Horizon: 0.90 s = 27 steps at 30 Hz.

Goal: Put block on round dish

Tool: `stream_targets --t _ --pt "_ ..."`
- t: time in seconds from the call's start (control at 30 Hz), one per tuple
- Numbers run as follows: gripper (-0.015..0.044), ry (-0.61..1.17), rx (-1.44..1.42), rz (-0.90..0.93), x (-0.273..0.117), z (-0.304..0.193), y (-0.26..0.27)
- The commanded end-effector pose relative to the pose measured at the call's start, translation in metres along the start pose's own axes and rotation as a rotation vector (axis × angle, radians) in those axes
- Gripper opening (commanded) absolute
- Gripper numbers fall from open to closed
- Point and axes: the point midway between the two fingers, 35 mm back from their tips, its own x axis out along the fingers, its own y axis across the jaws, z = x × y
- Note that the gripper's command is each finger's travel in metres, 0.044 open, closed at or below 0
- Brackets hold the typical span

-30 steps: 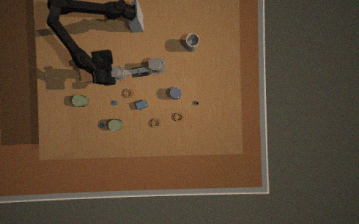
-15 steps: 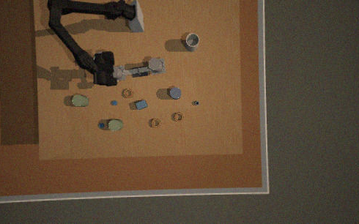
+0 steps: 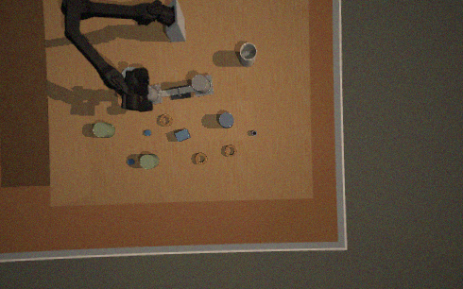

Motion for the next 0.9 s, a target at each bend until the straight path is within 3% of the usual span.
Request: stream_targets --t 0.0,0.13,0.37,0.73,0.87 --pt "0.0440 0.000 -0.006 0.000 0.005 -0.001 -0.001" --pt "0.0335 0.000 -0.006 0.000 0.005 -0.001 -0.001" --pt "0.0288 0.000 -0.006 0.000 0.005 -0.001 -0.001" --pt "0.0000 0.004 -0.006 0.001 -0.004 -0.002 0.001" --pt "0.0000 0.006 -0.006 0.002 -0.009 -0.002 0.002"
